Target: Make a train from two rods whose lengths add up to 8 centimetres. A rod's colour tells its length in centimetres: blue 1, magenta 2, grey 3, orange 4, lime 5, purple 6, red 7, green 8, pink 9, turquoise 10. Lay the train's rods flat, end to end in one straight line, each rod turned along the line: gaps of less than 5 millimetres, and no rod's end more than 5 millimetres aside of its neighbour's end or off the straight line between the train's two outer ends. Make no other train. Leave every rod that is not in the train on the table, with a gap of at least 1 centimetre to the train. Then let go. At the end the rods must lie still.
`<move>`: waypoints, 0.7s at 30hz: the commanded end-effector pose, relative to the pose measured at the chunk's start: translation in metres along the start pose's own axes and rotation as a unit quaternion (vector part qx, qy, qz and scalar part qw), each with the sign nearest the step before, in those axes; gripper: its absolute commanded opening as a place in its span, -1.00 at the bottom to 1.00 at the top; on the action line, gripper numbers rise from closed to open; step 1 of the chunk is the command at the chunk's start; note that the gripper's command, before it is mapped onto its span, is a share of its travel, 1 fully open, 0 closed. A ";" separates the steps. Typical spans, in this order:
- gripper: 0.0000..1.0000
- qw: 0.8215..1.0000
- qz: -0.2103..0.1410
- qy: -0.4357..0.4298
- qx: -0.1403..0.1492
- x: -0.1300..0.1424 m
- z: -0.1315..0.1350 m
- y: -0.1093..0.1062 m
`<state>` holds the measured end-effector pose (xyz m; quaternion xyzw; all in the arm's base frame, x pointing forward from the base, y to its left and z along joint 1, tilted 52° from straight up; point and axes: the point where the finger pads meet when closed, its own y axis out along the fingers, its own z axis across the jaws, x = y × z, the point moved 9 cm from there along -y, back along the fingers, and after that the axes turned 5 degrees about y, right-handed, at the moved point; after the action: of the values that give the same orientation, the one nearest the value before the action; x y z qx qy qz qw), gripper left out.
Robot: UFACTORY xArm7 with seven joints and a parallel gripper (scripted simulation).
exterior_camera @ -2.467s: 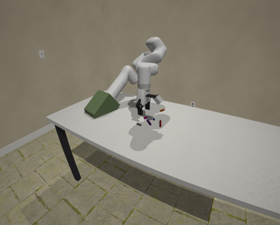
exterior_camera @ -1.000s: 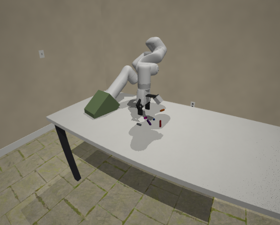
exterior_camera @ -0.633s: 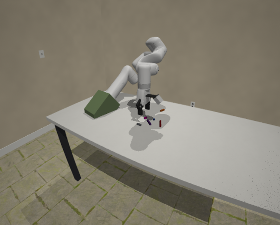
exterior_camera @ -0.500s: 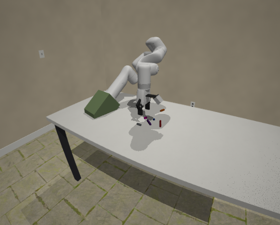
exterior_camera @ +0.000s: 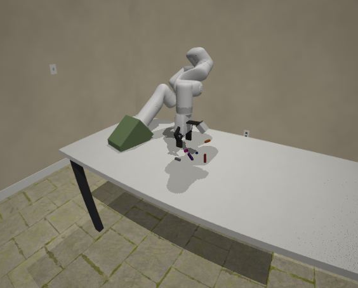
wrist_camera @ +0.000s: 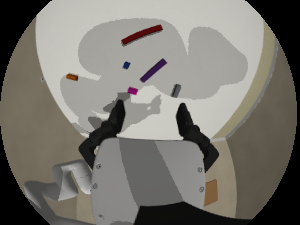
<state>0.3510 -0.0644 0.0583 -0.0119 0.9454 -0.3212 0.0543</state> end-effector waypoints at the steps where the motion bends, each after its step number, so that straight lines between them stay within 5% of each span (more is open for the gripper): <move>1: 1.00 1.000 0.002 0.000 0.001 -0.001 0.000 -0.002; 12: 1.00 1.000 0.002 0.000 0.001 -0.032 -0.080 -0.001; 21: 1.00 1.000 0.002 0.000 0.001 -0.033 -0.082 -0.001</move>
<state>0.3735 -0.0130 0.1249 -0.0119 0.9455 -0.3209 0.0546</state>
